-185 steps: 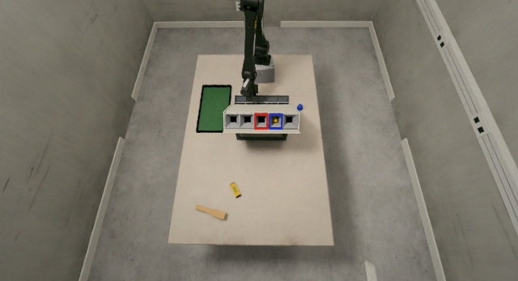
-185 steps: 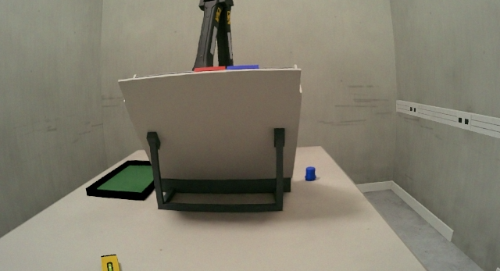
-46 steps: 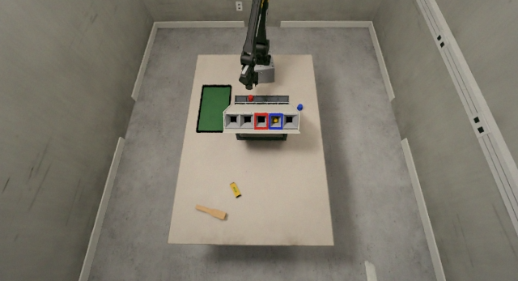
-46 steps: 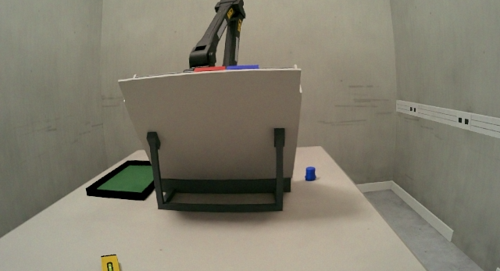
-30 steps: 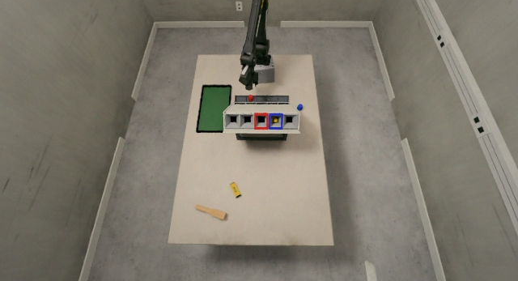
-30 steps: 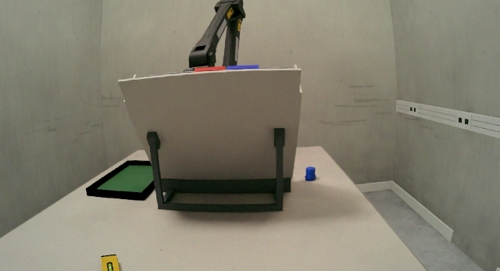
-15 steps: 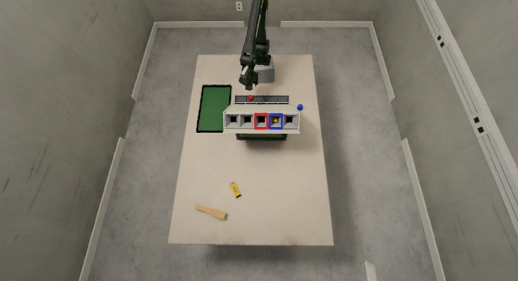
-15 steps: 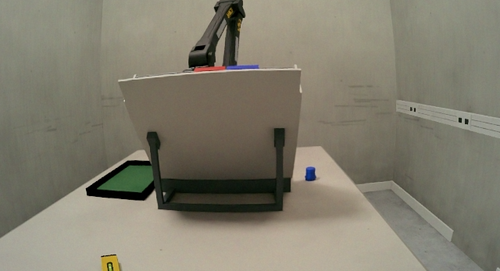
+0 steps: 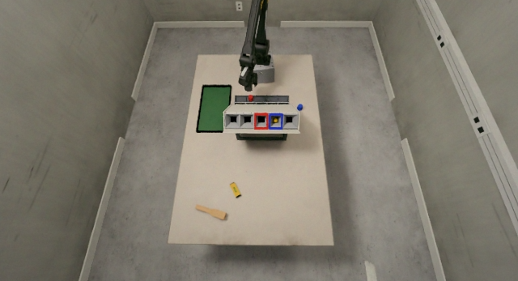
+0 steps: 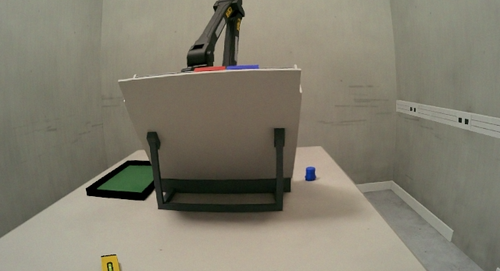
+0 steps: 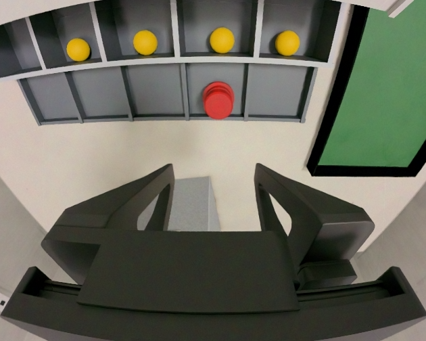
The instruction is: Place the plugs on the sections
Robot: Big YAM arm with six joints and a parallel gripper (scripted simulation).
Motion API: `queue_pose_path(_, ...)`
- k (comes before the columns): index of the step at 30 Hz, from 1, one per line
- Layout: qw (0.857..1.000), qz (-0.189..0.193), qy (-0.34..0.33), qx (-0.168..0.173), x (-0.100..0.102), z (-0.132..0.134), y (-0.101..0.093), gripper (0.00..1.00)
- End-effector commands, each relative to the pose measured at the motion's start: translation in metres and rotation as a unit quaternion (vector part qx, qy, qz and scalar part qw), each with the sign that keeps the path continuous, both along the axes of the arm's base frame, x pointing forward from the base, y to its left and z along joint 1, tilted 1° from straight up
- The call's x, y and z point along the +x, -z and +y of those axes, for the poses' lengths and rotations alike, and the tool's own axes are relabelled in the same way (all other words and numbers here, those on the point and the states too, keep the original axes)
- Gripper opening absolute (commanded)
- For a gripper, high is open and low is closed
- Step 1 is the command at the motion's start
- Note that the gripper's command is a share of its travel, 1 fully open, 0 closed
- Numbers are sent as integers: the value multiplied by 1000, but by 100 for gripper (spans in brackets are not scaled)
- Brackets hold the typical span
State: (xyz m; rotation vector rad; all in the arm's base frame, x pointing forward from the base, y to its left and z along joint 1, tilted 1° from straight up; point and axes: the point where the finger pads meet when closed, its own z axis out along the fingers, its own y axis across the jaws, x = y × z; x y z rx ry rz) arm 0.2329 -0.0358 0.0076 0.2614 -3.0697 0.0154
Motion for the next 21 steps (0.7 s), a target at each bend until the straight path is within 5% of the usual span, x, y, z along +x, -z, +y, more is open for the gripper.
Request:
queue_pose_path(1, 1000, -15, 0, -1, 20, 0, -9, 59)
queue_pose_path(15, 999, -39, 0, -4, 23, 0, -10, 59)
queue_pose_path(16, 1000, -13, 0, -1, 8, -1, -2, 87)
queue_pose_path(21, 1000, -13, 0, -1, 8, -1, -2, 87)
